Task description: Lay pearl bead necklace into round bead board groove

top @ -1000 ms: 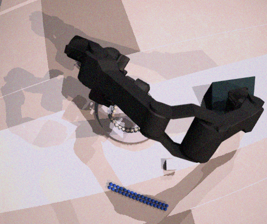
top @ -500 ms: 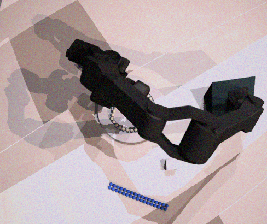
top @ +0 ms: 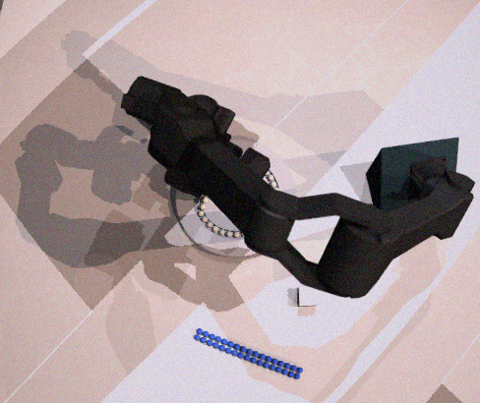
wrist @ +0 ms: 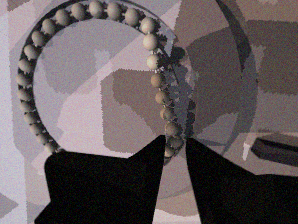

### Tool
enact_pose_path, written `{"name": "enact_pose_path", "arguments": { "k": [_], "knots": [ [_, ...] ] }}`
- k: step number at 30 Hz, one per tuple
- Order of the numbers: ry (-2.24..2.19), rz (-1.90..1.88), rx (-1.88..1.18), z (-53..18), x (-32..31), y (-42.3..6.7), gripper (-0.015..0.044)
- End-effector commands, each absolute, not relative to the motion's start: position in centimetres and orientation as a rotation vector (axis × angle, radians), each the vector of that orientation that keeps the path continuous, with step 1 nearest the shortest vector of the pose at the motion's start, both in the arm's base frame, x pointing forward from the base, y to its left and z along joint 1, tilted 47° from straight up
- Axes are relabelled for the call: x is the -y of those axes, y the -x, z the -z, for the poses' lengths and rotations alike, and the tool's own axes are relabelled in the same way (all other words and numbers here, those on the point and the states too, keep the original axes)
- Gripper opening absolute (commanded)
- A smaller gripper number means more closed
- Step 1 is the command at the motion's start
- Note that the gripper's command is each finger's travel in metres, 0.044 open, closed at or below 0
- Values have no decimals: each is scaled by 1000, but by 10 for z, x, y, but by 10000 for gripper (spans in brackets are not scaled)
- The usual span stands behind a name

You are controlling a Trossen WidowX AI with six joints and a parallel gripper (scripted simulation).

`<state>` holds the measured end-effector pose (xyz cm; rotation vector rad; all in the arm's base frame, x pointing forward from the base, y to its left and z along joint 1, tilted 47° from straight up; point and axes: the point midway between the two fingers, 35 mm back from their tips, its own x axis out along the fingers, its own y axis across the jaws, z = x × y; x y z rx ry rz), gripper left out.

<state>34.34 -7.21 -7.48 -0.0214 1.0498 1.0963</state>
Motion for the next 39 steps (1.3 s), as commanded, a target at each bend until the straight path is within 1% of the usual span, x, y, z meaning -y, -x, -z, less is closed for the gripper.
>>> {"name": "enact_pose_path", "arguments": {
  "k": [1, 39],
  "knots": [
    [22, -1097, -1049, 74, 72, -344, 0],
    [17, -1094, -1049, 72, 75, -343, 0]
  ]
}}
